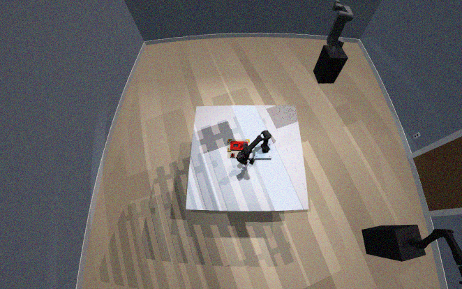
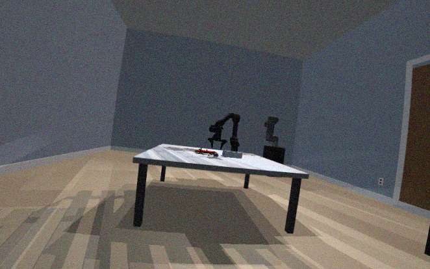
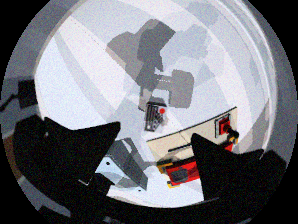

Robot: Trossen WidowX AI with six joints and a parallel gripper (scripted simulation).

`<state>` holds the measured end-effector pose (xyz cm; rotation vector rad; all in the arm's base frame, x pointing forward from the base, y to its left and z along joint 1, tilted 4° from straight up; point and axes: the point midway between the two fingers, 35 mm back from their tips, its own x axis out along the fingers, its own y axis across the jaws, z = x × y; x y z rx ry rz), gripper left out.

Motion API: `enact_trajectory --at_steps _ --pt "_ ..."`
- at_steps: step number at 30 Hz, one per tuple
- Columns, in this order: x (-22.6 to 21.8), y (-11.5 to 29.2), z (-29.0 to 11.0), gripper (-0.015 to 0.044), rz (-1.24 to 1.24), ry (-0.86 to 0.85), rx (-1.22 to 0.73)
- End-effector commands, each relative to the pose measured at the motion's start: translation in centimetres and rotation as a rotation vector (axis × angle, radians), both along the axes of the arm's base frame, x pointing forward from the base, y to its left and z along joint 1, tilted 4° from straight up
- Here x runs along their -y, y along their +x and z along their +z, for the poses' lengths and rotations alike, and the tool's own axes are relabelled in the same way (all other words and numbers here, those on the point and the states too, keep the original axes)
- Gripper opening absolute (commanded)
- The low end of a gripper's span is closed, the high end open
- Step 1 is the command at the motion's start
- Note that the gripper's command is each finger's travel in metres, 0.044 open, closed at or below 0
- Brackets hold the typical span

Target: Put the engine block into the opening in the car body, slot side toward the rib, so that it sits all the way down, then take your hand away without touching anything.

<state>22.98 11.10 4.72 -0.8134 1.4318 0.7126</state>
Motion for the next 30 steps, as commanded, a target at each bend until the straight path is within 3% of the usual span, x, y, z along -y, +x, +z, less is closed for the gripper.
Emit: enact_trajectory --at_steps 1,29,30 --pt "0.3 -0.3 -1.5 0.044 -0.007 -0.004 -0.017" --pt "0.4 -0.3 -5.7 0.044 -0.007 -0.004 -0.017" --pt "0.4 -0.3 -5.7 0.0414 -0.007 -0.004 -0.017"
